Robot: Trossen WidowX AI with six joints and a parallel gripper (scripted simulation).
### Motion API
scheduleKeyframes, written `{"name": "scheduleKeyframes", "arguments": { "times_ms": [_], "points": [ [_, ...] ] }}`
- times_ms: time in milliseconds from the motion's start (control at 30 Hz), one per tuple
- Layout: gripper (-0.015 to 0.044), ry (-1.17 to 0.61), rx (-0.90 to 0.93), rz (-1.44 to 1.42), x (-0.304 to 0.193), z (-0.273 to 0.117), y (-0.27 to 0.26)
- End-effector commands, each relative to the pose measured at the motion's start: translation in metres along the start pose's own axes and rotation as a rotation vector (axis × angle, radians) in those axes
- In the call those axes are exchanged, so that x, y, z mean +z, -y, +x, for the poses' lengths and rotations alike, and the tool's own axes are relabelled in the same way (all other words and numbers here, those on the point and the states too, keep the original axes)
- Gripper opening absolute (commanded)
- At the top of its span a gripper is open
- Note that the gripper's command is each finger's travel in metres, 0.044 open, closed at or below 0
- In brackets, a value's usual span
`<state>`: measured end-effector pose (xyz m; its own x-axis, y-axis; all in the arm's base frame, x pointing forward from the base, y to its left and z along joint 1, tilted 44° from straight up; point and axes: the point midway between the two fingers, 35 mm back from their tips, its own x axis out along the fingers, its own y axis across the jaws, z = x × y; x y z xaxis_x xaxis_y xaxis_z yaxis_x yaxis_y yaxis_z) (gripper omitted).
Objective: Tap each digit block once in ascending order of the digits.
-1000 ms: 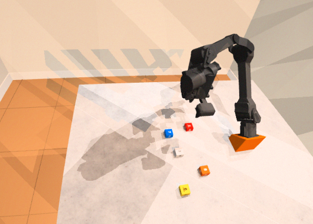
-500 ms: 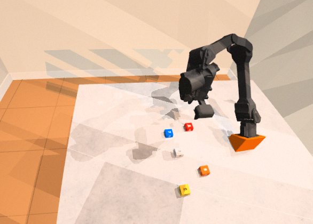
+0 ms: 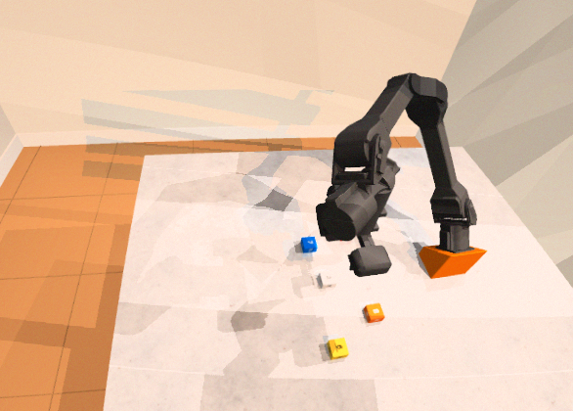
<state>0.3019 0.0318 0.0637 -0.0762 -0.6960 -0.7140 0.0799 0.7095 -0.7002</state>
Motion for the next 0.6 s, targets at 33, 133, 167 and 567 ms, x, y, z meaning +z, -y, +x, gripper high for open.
{"name": "scheduleKeyframes", "arguments": {
  "times_ms": [33, 133, 167, 567],
  "points": [
    [0.04, 0.005, 0.009, 0.011, 0.0023, -0.0018, -0.0052],
    [0.04, 0.005, 0.009, 0.011, 0.0023, -0.0018, -0.0052],
    [0.04, 0.005, 0.009, 0.011, 0.0023, -0.0018, -0.0052],
    [0.04, 0.001, 0.012, 0.002, -0.0015, -0.0021, -0.0109]
  ]
}}
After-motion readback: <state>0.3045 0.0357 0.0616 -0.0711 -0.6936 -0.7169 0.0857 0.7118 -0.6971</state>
